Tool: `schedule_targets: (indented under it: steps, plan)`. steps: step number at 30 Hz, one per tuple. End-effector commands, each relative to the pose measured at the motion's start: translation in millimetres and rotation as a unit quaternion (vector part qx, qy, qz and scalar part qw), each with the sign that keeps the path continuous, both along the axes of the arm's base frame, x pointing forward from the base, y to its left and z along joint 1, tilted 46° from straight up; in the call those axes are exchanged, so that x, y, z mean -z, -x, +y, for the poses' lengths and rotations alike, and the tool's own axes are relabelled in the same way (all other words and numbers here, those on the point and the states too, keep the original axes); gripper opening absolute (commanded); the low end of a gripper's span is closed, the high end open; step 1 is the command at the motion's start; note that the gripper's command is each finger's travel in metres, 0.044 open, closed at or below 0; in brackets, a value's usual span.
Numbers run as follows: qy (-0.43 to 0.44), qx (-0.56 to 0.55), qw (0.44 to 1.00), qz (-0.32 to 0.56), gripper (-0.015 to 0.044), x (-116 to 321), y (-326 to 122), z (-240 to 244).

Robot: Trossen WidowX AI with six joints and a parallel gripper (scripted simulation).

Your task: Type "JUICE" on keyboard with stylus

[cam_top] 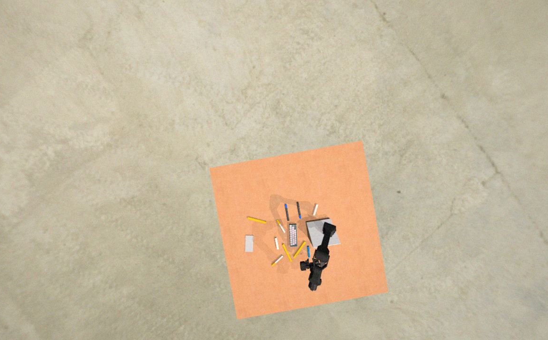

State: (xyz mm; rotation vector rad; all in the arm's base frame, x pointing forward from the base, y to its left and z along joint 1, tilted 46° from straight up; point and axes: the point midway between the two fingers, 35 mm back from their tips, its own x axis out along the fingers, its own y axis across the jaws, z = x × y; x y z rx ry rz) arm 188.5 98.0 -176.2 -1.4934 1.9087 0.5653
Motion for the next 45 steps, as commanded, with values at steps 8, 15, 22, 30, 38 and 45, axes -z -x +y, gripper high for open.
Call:
schedule_targets:
  steps: [8,15,22,30,38,45]
  plan:
    - [0.001,-0.002,1.0,0.002,0.015,5,2,-6]
    - [0.002,-0.002,1.0,0.002,0.015,9,3,-10]
    - [0.002,-0.002,1.0,0.002,0.015,12,4,-13]
    - [0.002,-0.002,1.0,0.002,0.015,15,5,-17]
    - [0.002,-0.002,1.0,0.002,0.015,19,6,-21]
    - [0.002,-0.002,1.0,0.002,0.015,22,7,-24]
